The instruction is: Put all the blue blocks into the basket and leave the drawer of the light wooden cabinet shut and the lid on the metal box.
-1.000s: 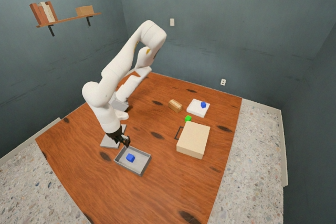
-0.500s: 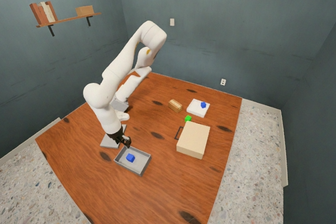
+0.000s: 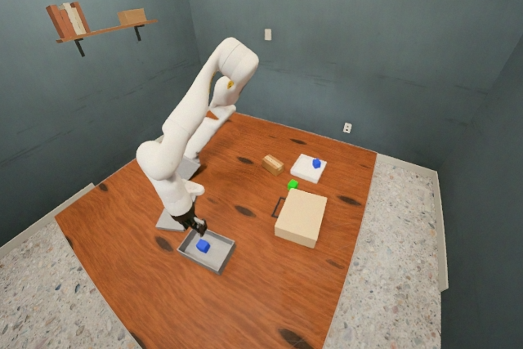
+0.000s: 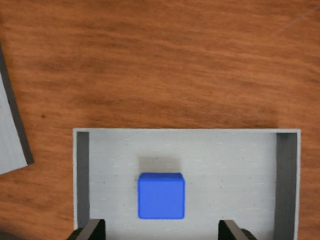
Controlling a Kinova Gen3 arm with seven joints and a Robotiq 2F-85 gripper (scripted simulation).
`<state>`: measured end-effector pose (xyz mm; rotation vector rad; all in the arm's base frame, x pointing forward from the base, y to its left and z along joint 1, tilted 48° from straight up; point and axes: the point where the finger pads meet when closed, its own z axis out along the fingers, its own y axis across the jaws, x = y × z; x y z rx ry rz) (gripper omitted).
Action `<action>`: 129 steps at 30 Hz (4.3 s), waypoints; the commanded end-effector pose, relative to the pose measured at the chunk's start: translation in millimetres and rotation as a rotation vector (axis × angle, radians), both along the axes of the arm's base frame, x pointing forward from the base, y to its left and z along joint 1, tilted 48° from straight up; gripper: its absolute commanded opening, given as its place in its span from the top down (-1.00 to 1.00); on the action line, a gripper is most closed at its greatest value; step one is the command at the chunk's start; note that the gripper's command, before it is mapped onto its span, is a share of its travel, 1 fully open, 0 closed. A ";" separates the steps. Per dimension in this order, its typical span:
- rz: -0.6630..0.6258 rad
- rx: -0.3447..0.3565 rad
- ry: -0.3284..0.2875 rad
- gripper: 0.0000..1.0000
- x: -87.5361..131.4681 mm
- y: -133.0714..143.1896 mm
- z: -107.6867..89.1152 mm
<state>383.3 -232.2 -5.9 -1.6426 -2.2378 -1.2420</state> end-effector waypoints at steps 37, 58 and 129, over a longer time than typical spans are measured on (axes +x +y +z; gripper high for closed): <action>0.003 0.001 -0.004 -0.37 28.7 49.8 -49.1; 0.003 -0.001 -0.006 -0.37 29.7 47.7 -50.6; 0.003 0.001 -0.004 -0.37 30.7 50.9 -53.9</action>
